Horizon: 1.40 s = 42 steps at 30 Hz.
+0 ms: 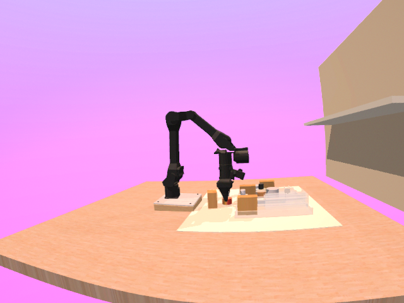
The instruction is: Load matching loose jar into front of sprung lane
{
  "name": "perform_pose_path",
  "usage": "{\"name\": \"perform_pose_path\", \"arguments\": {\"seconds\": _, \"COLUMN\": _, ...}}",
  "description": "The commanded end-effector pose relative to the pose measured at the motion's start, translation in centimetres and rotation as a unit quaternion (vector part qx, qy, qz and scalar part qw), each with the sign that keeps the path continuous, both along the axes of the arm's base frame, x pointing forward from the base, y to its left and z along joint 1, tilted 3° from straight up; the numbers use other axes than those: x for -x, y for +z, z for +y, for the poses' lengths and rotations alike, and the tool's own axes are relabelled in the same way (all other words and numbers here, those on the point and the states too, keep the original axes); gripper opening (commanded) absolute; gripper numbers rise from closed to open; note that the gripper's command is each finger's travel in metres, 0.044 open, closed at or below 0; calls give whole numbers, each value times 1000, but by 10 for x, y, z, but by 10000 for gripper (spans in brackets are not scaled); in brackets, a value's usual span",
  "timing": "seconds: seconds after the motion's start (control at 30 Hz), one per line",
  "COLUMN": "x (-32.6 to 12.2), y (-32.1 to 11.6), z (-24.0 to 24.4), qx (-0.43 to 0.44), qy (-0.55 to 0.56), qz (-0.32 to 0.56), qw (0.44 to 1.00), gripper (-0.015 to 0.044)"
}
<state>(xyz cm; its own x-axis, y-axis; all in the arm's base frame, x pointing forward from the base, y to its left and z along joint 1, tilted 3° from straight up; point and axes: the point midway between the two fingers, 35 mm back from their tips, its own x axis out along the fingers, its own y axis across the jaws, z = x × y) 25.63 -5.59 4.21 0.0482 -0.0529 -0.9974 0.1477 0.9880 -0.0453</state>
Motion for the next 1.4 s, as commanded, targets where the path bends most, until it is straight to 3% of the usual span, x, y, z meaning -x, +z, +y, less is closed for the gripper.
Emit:
{"name": "perform_pose_path", "arguments": {"seconds": 0.0, "x": 0, "y": -1, "z": 0, "qx": -1, "qy": 3, "qz": -1, "qw": 1000, "gripper": 256}}
{"name": "perform_pose_path", "arguments": {"seconds": 0.1, "x": 0, "y": -1, "z": 0, "qx": -1, "qy": 3, "qz": -1, "qw": 1000, "gripper": 177}}
{"name": "perform_pose_path", "arguments": {"seconds": 0.3, "x": 0, "y": -1, "z": 0, "qx": -1, "qy": 3, "qz": -1, "qw": 1000, "gripper": 138}}
{"name": "perform_pose_path", "arguments": {"seconds": 0.47, "x": -1, "y": 11, "z": 2, "qx": -1, "qy": 8, "qz": 2, "qw": 1000, "gripper": 6}}
{"name": "perform_pose_path", "arguments": {"seconds": 1.03, "x": 8, "y": 104, "z": 12, "qx": -2, "qy": 3, "qz": -1, "qw": 1000, "gripper": 0}}
{"name": "perform_pose_path", "arguments": {"seconds": 1.37, "x": -5, "y": 84, "z": 6, "qx": -2, "qy": 1, "qz": -1, "qw": 1000, "gripper": 0}}
